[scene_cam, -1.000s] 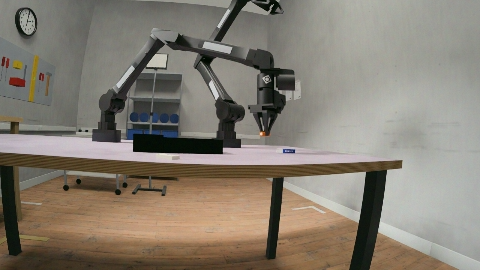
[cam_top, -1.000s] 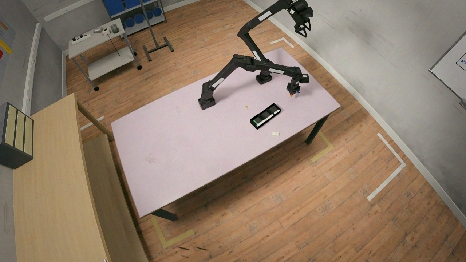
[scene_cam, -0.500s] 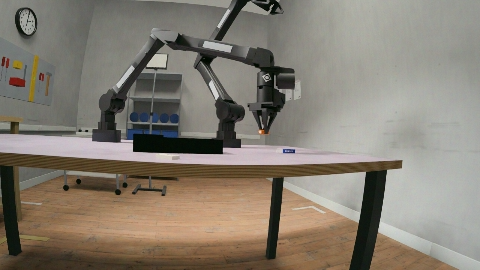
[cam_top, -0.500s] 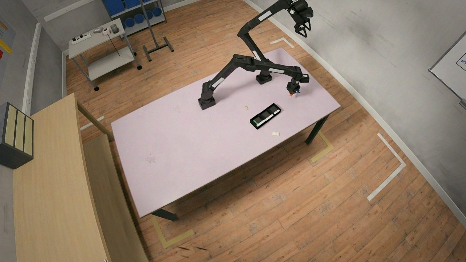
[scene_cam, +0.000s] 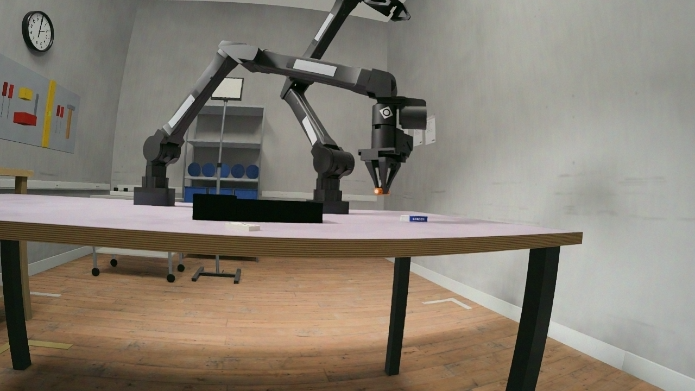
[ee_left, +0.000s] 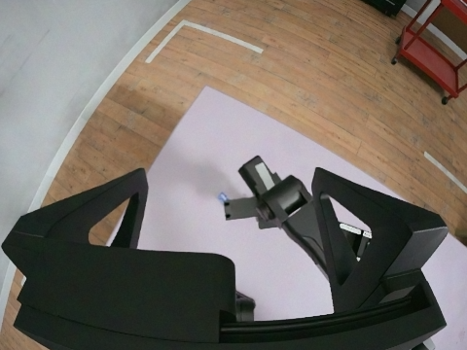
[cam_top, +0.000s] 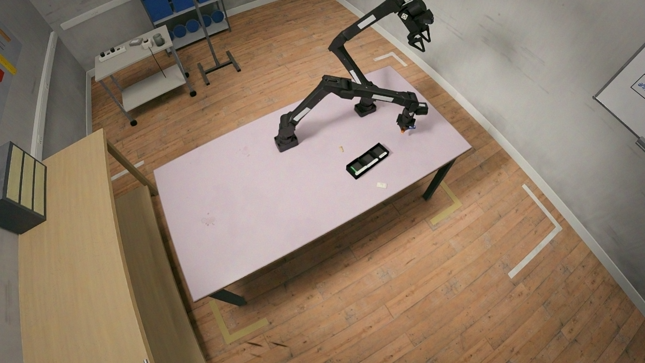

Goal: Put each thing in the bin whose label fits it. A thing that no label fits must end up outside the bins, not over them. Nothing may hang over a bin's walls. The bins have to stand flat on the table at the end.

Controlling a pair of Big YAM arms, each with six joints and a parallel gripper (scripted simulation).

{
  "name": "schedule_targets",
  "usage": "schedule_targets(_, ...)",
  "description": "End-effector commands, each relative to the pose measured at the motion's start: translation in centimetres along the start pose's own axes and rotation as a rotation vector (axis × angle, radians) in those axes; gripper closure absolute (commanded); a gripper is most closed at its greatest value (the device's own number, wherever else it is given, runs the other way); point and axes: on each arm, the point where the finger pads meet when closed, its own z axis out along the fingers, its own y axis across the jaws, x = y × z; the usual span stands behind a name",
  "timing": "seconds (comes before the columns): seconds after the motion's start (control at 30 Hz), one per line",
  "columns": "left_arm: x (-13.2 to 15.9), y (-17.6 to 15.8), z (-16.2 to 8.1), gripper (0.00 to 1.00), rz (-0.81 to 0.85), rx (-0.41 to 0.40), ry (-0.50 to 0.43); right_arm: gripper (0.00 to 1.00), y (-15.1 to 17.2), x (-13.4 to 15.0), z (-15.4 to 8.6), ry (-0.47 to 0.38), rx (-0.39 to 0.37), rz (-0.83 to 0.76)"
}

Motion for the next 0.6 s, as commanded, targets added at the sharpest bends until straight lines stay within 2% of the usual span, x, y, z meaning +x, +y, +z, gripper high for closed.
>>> schedule_targets(0.0,-1.00,-0.36,-2.91,0.00,0.002,0.006,-0.062,0.91,-0.71,0.74,-1.79,-0.011,0.018,0.000)
schedule_targets(0.57,-1.00,-0.36,-2.91,0.00,0.002,0.006,-0.062,0.91,-0.52,0.84,-1.67,-0.009,0.014,0.000)
